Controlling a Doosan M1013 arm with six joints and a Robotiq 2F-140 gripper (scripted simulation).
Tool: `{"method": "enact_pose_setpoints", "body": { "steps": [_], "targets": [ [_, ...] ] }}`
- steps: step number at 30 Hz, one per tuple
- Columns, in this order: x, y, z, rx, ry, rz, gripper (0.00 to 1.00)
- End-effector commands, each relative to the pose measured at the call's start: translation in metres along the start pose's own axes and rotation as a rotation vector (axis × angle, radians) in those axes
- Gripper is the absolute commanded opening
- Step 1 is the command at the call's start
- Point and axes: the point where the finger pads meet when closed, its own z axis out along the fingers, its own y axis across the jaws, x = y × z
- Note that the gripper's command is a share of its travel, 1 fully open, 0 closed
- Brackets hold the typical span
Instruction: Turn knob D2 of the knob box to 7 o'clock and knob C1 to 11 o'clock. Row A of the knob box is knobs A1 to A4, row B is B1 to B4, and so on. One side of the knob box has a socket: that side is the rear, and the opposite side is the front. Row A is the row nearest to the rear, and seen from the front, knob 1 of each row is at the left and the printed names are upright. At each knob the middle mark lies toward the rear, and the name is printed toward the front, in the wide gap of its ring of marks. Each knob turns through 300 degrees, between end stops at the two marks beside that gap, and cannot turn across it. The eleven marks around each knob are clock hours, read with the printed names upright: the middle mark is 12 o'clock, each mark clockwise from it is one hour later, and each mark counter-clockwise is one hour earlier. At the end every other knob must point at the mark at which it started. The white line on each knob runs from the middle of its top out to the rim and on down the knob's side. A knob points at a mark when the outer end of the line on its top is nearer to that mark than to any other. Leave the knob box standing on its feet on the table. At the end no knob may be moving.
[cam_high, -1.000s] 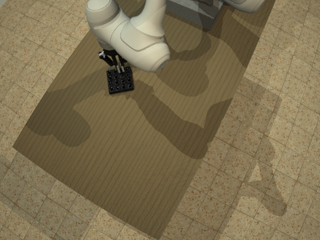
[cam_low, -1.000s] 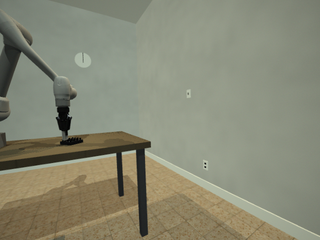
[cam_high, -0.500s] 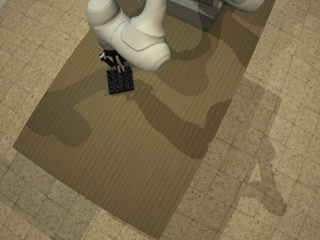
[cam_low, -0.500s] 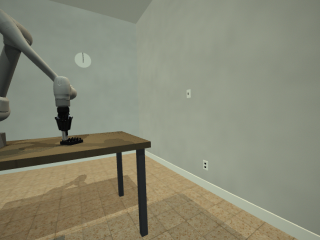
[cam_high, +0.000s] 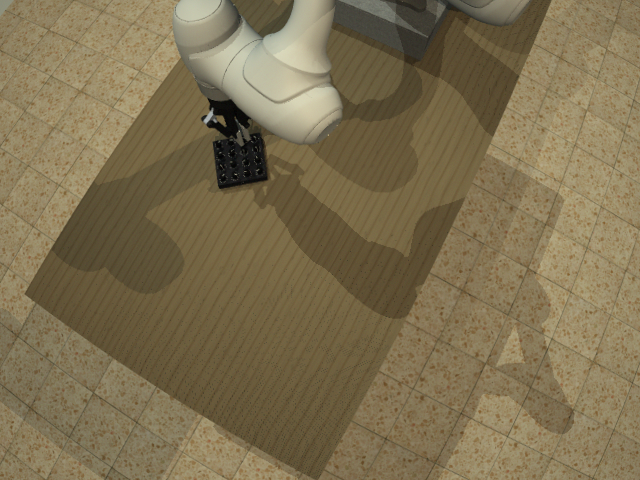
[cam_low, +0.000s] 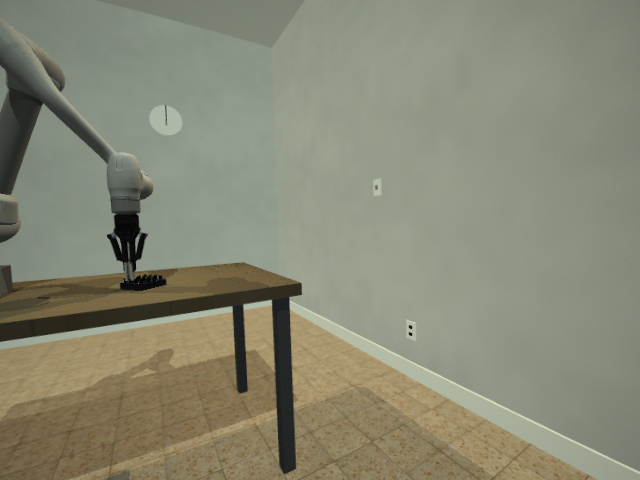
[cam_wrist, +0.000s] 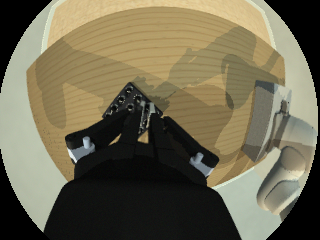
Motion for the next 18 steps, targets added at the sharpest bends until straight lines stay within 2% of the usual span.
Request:
{"method": "enact_pose_setpoints", "body": {
  "steps": [1, 16, 18],
  "targets": [
    [-0.0007, 0.0011, 0.0026, -0.003, -0.004, -0.07, 0.05],
    [-0.0007, 0.0011, 0.0026, -0.002, -0.004, -0.471, 0.05],
    [-0.0007, 0.0011, 0.0026, -0.002, -0.004, -0.471, 0.05]
  ]
}}
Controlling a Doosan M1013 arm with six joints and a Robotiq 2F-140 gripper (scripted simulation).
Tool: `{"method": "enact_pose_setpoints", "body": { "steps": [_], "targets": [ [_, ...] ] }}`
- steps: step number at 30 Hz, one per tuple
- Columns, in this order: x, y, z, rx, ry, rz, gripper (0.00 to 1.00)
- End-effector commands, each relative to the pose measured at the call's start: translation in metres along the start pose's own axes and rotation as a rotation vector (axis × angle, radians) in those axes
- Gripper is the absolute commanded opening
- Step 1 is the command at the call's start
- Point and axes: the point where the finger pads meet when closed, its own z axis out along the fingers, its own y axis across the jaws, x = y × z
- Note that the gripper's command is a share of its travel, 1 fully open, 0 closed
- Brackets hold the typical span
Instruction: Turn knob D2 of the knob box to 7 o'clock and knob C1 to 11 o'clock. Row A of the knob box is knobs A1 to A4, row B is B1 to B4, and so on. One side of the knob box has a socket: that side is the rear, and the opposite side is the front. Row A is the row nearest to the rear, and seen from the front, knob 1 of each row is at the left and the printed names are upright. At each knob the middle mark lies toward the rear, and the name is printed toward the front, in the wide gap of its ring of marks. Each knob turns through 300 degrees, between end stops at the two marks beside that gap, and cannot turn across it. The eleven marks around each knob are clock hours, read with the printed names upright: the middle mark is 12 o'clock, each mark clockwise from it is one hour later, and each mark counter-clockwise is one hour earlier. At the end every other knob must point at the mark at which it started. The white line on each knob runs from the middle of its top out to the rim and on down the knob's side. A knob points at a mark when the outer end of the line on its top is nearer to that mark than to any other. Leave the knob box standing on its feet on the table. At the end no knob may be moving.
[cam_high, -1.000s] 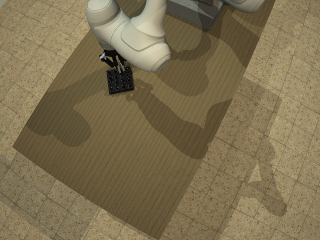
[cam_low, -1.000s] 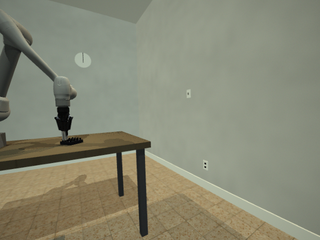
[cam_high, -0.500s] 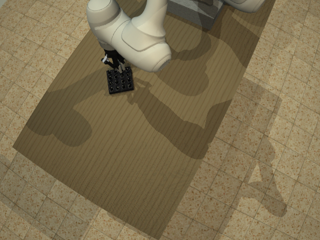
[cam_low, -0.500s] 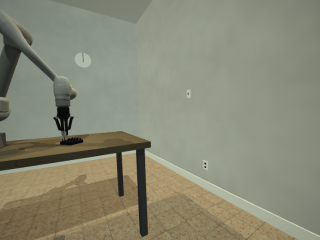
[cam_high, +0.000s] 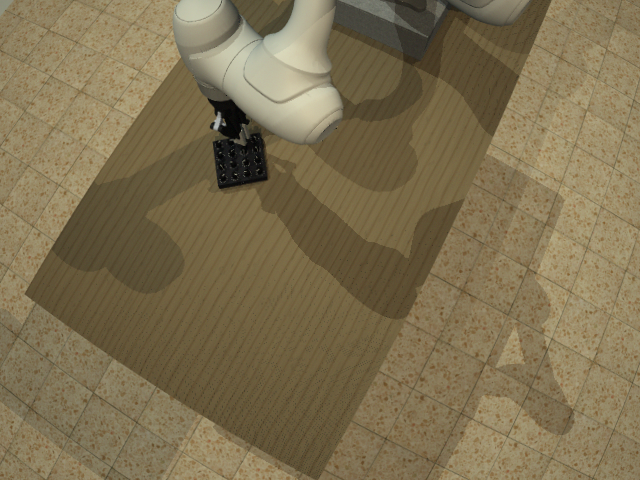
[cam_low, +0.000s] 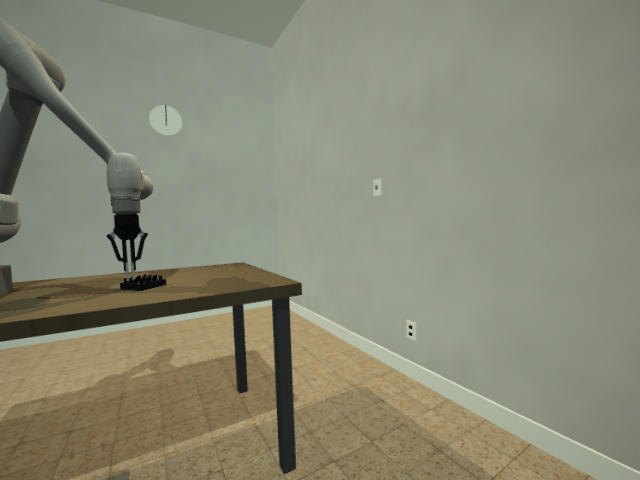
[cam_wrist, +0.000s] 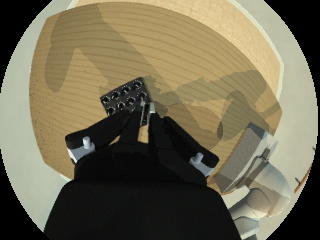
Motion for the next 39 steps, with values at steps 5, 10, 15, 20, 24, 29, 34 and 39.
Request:
{"method": "enact_pose_setpoints", "body": {
  "steps": [5, 10, 15, 20, 24, 29, 34, 39],
  "targets": [
    [-0.001, 0.0007, 0.0026, 0.0, -0.006, -0.177, 0.05],
    [-0.001, 0.0007, 0.0026, 0.0, -0.006, -0.285, 0.05],
    [-0.001, 0.0007, 0.0026, 0.001, -0.006, -0.375, 0.05],
    [-0.001, 0.0007, 0.0026, 0.001, -0.006, -0.421, 0.05],
    [-0.001, 0.0007, 0.0026, 0.001, -0.006, -0.47, 0.05],
    [-0.001, 0.0007, 0.0026, 0.001, -0.006, -0.513, 0.05],
    [-0.001, 0.0007, 0.0026, 0.001, -0.006, -0.53, 0.05],
    [-0.001, 0.0007, 0.0026, 0.001, -0.006, -0.545, 0.05]
  ]
}}
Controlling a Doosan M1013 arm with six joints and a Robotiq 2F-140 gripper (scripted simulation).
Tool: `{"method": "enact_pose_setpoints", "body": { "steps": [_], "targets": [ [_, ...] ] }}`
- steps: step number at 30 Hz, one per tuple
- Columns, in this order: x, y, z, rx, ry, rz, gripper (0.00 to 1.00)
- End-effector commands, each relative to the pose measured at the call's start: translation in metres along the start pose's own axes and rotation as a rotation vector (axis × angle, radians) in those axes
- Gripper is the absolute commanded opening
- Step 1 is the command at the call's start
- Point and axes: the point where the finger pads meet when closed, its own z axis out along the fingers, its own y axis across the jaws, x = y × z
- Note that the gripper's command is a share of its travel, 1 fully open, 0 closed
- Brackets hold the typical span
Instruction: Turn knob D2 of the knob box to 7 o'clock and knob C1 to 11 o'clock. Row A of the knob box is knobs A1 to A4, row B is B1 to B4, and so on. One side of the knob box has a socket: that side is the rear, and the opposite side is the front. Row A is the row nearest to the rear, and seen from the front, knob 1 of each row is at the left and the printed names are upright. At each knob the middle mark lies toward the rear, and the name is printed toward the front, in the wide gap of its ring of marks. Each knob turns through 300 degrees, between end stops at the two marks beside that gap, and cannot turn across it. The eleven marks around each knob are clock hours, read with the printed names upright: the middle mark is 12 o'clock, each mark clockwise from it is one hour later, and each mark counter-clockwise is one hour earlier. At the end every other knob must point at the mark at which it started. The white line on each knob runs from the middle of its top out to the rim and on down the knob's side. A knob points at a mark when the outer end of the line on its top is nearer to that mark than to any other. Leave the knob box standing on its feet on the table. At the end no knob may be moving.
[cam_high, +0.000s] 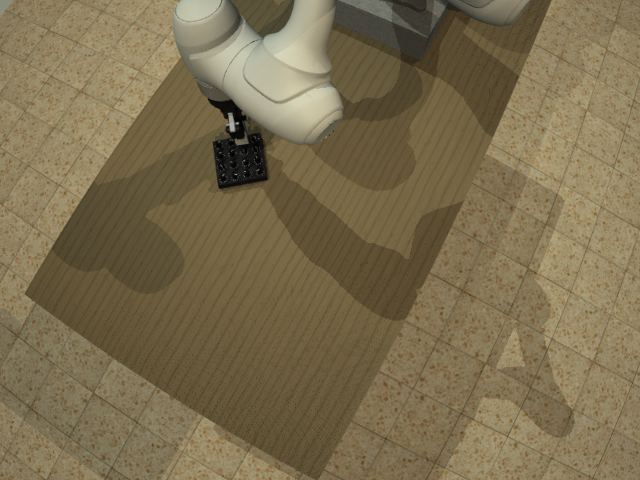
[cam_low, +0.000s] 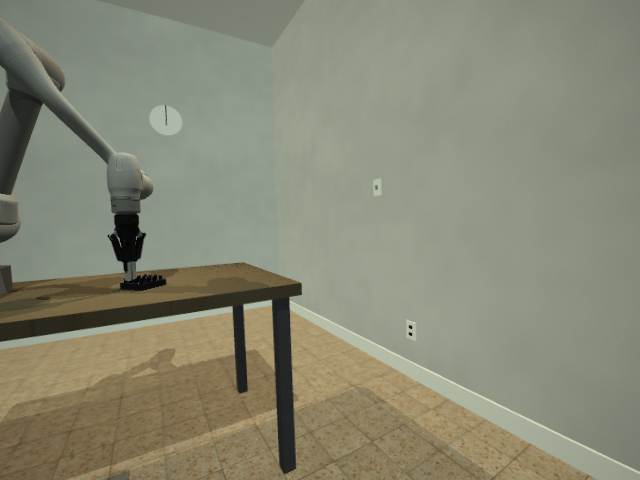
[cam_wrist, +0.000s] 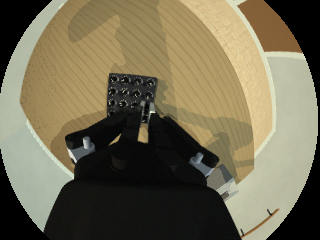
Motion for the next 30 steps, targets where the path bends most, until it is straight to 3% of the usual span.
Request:
{"method": "enact_pose_setpoints", "body": {
  "steps": [1, 18, 19, 30],
  "targets": [
    [-0.001, 0.0003, 0.0026, 0.002, -0.005, -0.008, 0.05],
    [-0.001, 0.0003, 0.0026, 0.002, -0.005, -0.011, 0.05],
    [-0.001, 0.0003, 0.0026, 0.002, -0.005, -0.011, 0.12],
    [-0.001, 0.0003, 0.0026, 0.002, -0.005, -0.011, 0.12]
  ]
}}
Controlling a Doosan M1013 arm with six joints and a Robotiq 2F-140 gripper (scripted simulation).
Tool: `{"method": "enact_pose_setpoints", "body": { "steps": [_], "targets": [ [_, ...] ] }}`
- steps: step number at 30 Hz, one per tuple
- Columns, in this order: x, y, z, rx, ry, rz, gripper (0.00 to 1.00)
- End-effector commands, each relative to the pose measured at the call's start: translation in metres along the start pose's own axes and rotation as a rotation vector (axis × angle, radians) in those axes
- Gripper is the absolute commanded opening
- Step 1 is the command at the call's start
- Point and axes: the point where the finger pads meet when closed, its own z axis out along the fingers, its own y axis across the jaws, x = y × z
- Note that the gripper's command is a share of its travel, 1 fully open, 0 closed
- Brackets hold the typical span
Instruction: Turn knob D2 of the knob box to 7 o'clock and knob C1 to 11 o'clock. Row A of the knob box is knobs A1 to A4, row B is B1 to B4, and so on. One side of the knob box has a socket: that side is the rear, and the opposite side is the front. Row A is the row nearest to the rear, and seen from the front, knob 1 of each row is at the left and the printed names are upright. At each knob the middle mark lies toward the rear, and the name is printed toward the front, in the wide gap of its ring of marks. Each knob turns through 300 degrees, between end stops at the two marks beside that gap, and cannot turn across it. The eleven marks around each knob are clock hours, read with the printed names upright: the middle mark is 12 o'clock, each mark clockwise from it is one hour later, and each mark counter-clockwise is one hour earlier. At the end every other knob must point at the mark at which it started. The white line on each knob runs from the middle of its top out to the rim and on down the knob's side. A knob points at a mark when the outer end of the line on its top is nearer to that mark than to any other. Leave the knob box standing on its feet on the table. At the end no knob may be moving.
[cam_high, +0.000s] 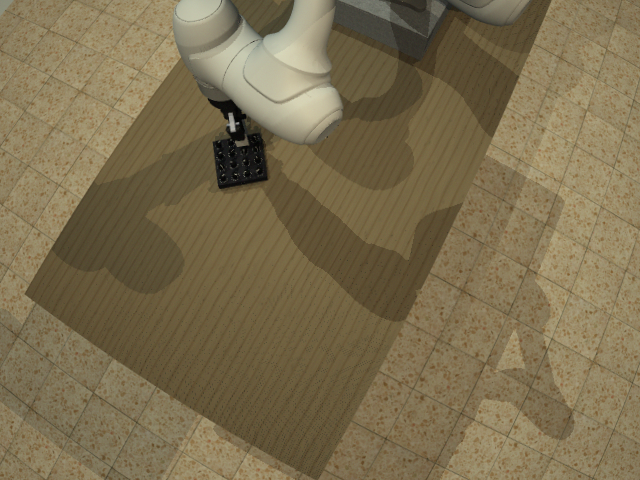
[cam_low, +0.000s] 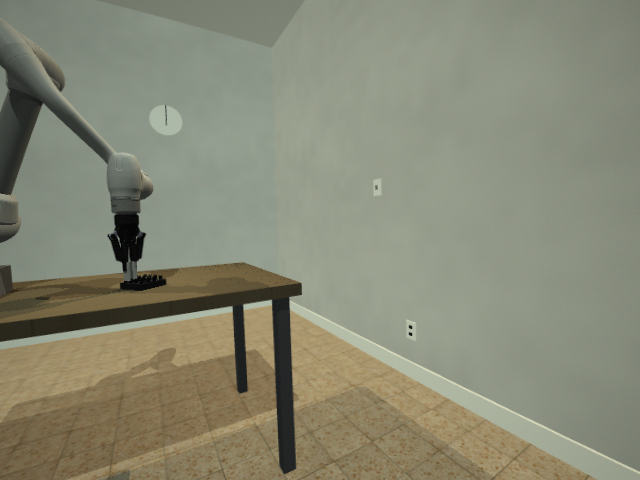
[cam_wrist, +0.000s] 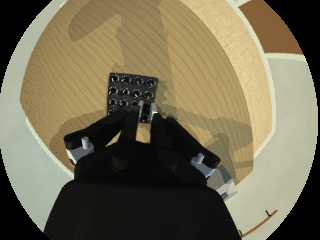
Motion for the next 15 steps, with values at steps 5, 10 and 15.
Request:
{"method": "enact_pose_setpoints", "body": {
  "steps": [5, 10, 15],
  "targets": [
    [-0.0008, 0.0005, 0.0026, 0.001, -0.004, 0.002, 0.12],
    [-0.0008, 0.0005, 0.0024, 0.001, -0.004, 0.002, 0.12],
    [-0.0008, 0.0005, -0.0012, 0.001, -0.004, 0.002, 0.12]
  ]
}}
